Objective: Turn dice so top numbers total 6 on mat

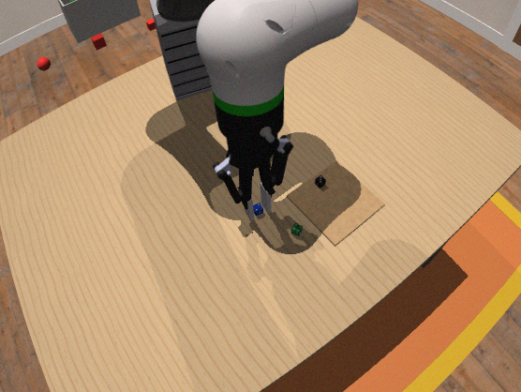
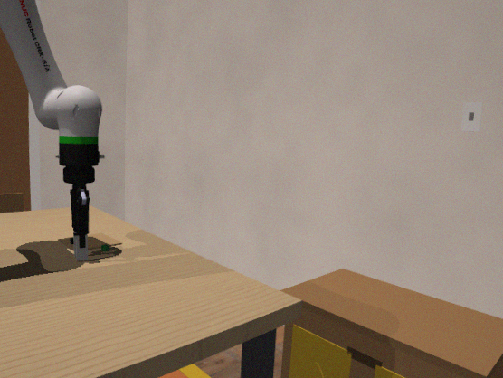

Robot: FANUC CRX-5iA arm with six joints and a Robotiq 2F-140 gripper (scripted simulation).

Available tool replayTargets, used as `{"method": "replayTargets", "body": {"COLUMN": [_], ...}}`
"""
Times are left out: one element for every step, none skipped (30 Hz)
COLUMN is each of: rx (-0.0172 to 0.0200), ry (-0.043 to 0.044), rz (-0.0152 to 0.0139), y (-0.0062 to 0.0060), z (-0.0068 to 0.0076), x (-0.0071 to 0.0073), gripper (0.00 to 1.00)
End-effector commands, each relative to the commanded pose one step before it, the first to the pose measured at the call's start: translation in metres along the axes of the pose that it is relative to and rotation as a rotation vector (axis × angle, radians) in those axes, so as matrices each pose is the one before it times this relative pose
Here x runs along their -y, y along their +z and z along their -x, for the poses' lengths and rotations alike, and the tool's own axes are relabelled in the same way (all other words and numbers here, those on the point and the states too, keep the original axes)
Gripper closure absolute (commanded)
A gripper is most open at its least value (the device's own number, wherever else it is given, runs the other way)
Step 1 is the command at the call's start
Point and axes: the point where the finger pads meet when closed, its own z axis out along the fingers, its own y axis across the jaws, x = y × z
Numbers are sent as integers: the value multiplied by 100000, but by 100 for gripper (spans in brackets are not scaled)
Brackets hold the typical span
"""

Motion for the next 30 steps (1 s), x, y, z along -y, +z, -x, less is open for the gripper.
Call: {"method": "replayTargets", "body": {"rx": [28, 0, 0, 0, 0, 0, 0, 0, 0, 0, 0, 0, 0, 0, 0, 0, 0, 0, 0, 0, 0, 0, 0, 0, 0, 0, 0, 0, 0, 0], "ry": [2, 0, 0, 0, 0, 0, 0, 0, 0, 0, 0, 0, 0, 0, 0, 0, 0, 0, 0, 0, 0, 0, 0, 0, 0, 0, 0, 0, 0, 0], "rz": [-13, 0, 0, 0, 0, 0, 0, 0, 0, 0, 0, 0, 0, 0, 0, 0, 0, 0, 0, 0, 0, 0, 0, 0, 0, 0, 0, 0, 0, 0], "y": [-9, 0, 0, 0, 0, 0, 0, 0, 0, 0, 0, 0, 0, 0, 0, 0, 0, 0, 0, 0, 0, 0, 0, 0, 0, 0, 0, 0, 0, 0], "z": [16, 0, 0, 0, 0, 0, 0, 0, 0, 0, 0, 0, 0, 0, 0, 0, 0, 0, 0, 0, 0, 0, 0, 0, 0, 0, 0, 0, 0, 0], "x": [5, 0, 0, 0, 0, 0, 0, 0, 0, 0, 0, 0, 0, 0, 0, 0, 0, 0, 0, 0, 0, 0, 0, 0, 0, 0, 0, 0, 0, 0], "gripper": [81, 81, 81, 81, 81, 81, 81, 81, 81, 81, 81, 81, 81, 81, 81, 81, 93, 93, 93, 93, 93, 93, 93, 93, 93, 93, 93, 93, 93, 93]}}
